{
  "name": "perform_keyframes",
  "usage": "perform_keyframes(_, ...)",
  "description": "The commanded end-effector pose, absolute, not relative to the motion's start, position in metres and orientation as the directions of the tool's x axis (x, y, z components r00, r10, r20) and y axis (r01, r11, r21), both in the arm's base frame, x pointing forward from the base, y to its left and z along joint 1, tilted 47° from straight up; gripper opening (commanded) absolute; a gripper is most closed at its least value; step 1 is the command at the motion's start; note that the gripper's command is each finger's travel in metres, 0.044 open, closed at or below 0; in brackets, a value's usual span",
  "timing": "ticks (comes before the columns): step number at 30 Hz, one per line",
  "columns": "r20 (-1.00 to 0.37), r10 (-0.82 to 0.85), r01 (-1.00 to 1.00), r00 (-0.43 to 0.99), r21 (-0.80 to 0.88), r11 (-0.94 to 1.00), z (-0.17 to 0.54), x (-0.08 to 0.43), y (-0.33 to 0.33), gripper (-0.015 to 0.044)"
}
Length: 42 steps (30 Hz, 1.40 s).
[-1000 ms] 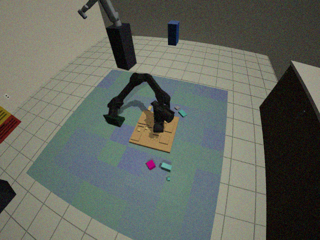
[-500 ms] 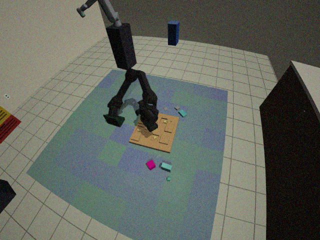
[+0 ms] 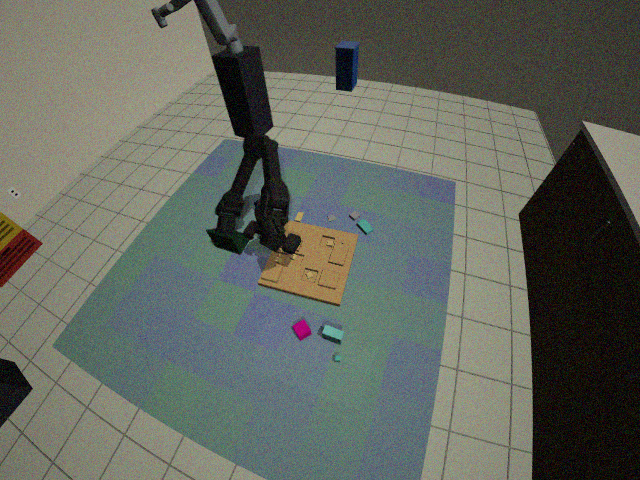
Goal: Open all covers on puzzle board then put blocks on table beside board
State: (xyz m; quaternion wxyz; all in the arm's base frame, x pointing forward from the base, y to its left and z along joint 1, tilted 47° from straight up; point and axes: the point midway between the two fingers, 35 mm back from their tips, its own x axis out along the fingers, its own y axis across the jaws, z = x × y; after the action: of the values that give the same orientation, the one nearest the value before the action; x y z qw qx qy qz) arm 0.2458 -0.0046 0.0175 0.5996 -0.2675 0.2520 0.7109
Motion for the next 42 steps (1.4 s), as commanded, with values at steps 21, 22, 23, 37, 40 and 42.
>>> perform_keyframes(21,-0.684,0.717,-0.983,-0.134,0.002,-0.182,-0.016,0.233,0.033,0.0)
perform_keyframes(22,-0.684,0.717,-0.983,-0.134,0.002,-0.182,-0.016,0.233,0.033,0.0)
perform_keyframes(23,-0.684,0.717,-0.983,-0.134,0.002,-0.182,-0.016,0.233,0.033,0.0)
perform_keyframes(37,-0.684,0.717,-0.983,-0.134,0.002,-0.182,-0.022,0.232,0.041,0.0)
perform_keyframes(40,-0.684,0.717,-0.983,-0.134,0.002,-0.182,-0.022,0.232,0.041,0.0)
perform_keyframes(42,-0.684,0.717,-0.983,-0.134,0.002,-0.182,-0.022,0.232,0.043,0.0)
